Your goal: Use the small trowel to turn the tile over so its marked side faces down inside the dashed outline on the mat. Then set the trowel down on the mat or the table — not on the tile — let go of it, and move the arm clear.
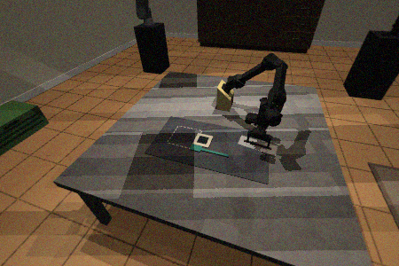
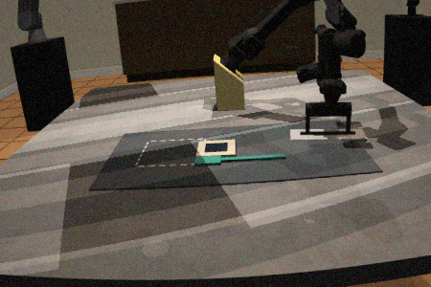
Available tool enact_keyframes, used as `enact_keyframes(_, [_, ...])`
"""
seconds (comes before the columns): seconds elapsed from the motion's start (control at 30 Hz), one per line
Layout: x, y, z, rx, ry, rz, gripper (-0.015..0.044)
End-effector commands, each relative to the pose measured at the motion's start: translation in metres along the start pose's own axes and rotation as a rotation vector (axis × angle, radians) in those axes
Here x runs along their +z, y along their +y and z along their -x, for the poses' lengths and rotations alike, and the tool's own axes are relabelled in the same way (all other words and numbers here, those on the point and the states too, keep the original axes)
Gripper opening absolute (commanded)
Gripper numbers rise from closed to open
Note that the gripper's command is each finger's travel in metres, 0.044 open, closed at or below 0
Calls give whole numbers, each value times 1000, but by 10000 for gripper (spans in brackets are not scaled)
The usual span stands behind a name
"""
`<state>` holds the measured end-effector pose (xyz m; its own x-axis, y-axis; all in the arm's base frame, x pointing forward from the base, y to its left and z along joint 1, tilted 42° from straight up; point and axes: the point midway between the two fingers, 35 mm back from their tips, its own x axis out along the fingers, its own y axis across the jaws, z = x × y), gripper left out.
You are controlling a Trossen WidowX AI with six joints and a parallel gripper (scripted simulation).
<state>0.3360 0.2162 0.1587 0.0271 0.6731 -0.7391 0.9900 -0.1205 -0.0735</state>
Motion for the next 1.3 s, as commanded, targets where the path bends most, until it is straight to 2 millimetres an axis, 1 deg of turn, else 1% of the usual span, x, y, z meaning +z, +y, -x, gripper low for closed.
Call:
enact_keyframes(0.0, [1, 0, -1, 0, -1, -117, 130])
enact_keyframes(0.13, [1, 0, -1, 0, -1, -212, 130])
enact_keyframes(0.3, [1, 0, -1, 0, -1, -217, 130])
enact_keyframes(0.47, [1, 0, -1, 0, -1, -217, 261])
enact_keyframes(0.5, [1, 0, -1, 0, -1, -217, 270])
enact_keyframes(1.1, [1, 0, -1, 0, -1, -217, 270])
enact_keyframes(1.13, [1, 0, 2, 0, -1, -217, 270])
enact_keyframes(1.17, [1, 0, 9, 0, -2, -217, 270])
enact_keyframes(1.23, [1, -2, 34, 0, -1, -217, 270])
enact_keyframes(1.27, [1, -3, 41, 0, -1, -217, 270])
